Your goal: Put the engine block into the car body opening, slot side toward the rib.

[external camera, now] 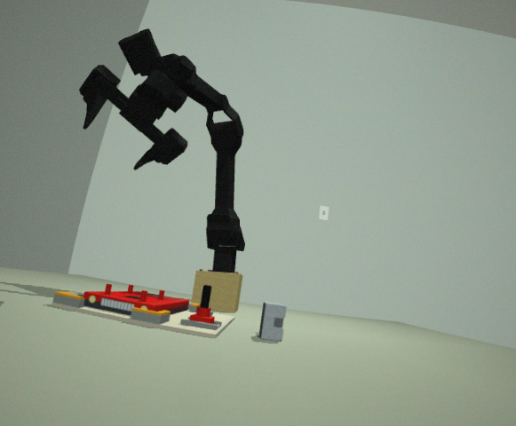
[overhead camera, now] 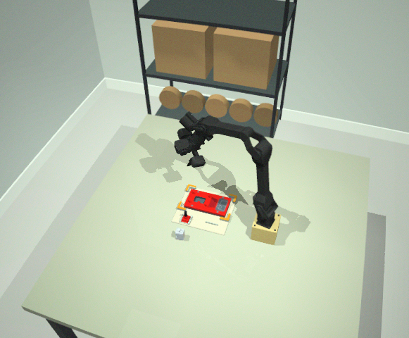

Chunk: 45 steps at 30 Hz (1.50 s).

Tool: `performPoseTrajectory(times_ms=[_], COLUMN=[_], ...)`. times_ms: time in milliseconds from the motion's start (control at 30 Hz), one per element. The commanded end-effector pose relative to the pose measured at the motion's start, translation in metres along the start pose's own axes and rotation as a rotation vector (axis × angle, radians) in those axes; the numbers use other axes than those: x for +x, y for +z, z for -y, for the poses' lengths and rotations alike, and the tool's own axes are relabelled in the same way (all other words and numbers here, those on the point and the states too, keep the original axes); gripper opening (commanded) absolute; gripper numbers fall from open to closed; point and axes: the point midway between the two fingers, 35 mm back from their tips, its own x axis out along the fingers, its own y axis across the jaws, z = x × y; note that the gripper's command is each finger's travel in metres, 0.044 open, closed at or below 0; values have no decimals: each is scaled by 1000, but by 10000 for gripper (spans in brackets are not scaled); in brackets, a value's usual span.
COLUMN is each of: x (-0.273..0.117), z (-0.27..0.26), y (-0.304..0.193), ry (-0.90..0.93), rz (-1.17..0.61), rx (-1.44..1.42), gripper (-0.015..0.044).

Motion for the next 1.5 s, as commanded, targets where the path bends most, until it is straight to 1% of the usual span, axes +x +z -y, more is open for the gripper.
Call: performPoseTrajectory(times_ms=[0, 467, 767, 867, 1067, 1200, 1367, 1467], x=[12, 46, 53, 50, 52, 91, 95, 107], z=[-22, -134, -216, -242, -250, -267, -269, -274], y=[27, 104, 132, 131, 130, 117, 115, 112], ry=[61, 312, 452, 491, 500, 500, 500, 500], rz=[2, -35, -84, -103, -108, -108, -108, -108], rx=[-99, -473, -738, -824, -844, -844, -844, -844], gripper=[440, 440, 440, 440, 440, 440, 440, 440])
